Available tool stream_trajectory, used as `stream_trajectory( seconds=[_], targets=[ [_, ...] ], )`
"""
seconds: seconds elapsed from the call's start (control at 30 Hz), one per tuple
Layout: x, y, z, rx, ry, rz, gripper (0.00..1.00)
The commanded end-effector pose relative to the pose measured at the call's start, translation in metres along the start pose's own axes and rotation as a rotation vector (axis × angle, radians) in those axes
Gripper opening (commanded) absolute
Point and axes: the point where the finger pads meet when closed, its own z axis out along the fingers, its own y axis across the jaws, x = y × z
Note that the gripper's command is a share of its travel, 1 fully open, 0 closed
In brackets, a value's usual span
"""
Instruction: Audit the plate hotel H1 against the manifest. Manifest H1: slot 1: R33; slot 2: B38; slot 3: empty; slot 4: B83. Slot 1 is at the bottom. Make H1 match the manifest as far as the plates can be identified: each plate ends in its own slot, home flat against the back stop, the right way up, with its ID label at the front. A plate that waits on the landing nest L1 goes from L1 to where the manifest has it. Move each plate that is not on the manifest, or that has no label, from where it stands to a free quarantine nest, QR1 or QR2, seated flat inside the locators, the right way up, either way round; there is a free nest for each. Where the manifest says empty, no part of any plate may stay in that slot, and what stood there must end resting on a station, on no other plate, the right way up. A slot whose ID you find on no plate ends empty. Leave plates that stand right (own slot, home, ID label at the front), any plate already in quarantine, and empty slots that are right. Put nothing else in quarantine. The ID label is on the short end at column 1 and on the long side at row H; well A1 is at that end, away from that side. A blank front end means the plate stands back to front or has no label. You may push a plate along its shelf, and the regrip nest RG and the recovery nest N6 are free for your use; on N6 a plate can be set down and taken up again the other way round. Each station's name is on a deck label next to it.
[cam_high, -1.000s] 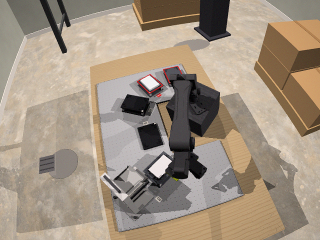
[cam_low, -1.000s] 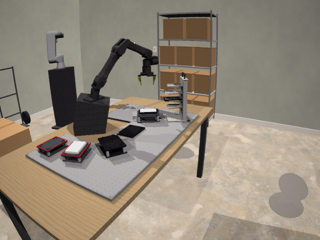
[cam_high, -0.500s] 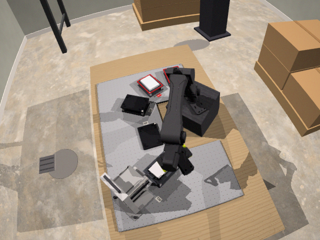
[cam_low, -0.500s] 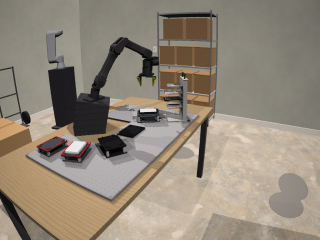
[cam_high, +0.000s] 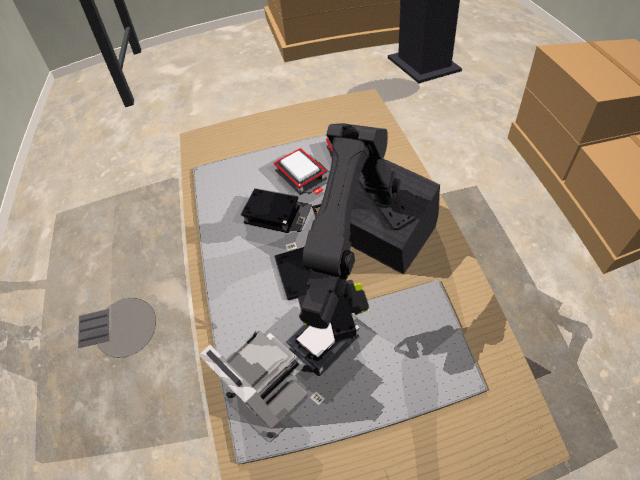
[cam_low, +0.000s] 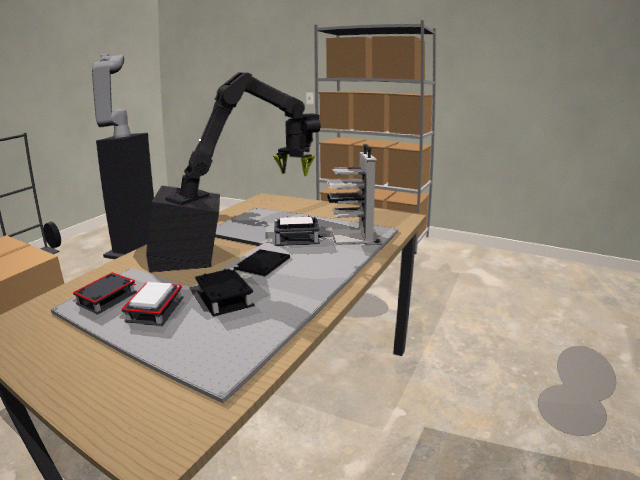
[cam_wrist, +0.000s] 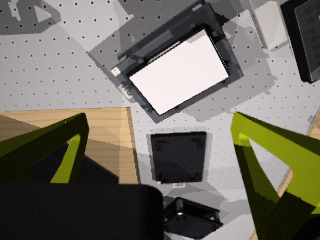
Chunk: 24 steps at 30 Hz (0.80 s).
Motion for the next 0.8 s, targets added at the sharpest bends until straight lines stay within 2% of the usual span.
stream_trajectory(
  seconds=[0.0,0.53,0.6,0.77],
  targets=[
    [0.008,-0.007,-0.006,0.004,-0.028,0.105,1.0],
    [0.046,-0.029,-0.005,-0.002,-0.02,0.431,1.0],
    [0.042,-0.033,-0.01,0.006,-0.037,0.478,1.0],
    [0.039,-0.028,-0.008,-0.003,-0.031,0.58,1.0]
  ],
)
